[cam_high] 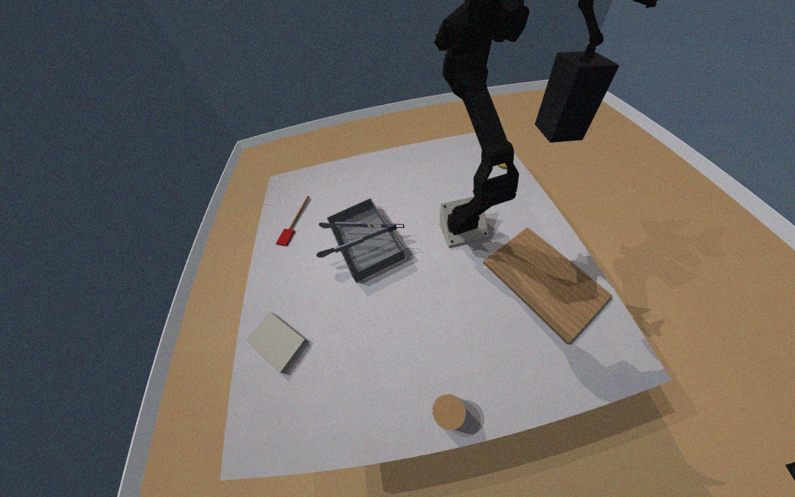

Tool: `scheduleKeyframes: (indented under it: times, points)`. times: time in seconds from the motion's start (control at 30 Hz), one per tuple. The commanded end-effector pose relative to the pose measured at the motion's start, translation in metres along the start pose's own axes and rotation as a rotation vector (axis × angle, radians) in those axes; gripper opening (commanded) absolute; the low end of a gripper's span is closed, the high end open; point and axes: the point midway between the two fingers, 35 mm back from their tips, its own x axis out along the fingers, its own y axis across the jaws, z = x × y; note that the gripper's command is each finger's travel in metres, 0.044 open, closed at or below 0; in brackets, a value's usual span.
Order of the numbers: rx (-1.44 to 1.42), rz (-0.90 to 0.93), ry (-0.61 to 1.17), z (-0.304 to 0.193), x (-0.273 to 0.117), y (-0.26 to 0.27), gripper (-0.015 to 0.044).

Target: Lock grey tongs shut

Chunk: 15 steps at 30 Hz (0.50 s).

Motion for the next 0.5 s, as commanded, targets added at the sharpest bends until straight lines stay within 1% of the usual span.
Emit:
scheduleKeyframes:
  times: [0.0,0.03,0.2,0.33,0.47]
  points:
    - [0.000,0.000,0.000,0.000,0.000,0.000,0.0426]
    - [-0.001,0.001,0.004,-0.001,-0.001,0.000,0.0440]
    - [-0.025,0.017,0.112,-0.031,-0.014,-0.004,0.0440]
    - [-0.050,0.026,0.305,-0.080,-0.043,-0.015,0.0440]
    - [-0.078,0.006,0.520,-0.128,-0.085,-0.033,0.0440]
